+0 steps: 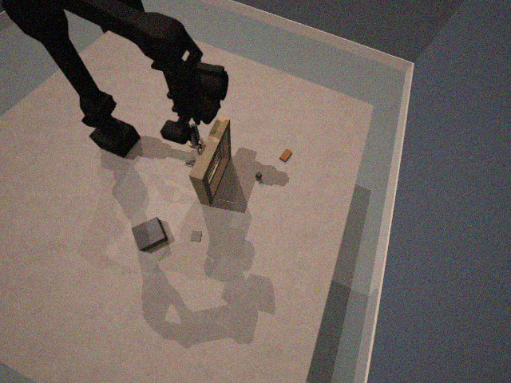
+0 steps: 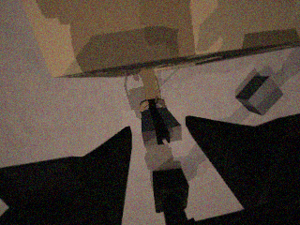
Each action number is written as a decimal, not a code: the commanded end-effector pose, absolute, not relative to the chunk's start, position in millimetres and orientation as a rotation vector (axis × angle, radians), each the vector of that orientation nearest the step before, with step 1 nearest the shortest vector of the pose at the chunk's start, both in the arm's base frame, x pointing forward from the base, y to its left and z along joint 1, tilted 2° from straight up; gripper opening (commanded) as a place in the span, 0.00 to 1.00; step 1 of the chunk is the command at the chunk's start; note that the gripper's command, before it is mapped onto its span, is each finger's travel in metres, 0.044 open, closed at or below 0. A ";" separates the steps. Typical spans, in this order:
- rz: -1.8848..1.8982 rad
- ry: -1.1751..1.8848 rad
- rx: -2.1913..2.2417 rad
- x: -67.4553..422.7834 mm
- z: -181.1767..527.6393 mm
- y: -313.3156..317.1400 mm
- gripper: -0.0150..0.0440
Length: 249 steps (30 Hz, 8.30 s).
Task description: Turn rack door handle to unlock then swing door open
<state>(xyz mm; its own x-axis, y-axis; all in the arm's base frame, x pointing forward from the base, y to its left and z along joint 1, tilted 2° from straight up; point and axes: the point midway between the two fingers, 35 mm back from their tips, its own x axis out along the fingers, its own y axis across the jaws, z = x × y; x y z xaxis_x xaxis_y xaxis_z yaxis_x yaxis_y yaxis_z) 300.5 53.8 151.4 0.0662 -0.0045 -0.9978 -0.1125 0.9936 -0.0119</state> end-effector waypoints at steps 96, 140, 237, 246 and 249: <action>1.477 0.926 -1.582 299.9 122.9 53.0 0.59; 0.086 1.506 -0.100 299.7 122.6 52.6 0.74; -1.089 1.204 1.153 294.5 122.7 49.3 0.27; -0.961 1.274 1.015 287.7 122.2 44.5 0.27; -0.920 1.294 0.971 284.7 122.0 42.1 0.27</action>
<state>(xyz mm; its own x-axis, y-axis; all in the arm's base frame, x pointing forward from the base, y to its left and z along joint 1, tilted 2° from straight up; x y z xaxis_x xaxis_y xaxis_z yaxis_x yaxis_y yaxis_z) 286.7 44.7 121.9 0.0577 -0.0043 -0.9983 0.9636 0.2618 0.0546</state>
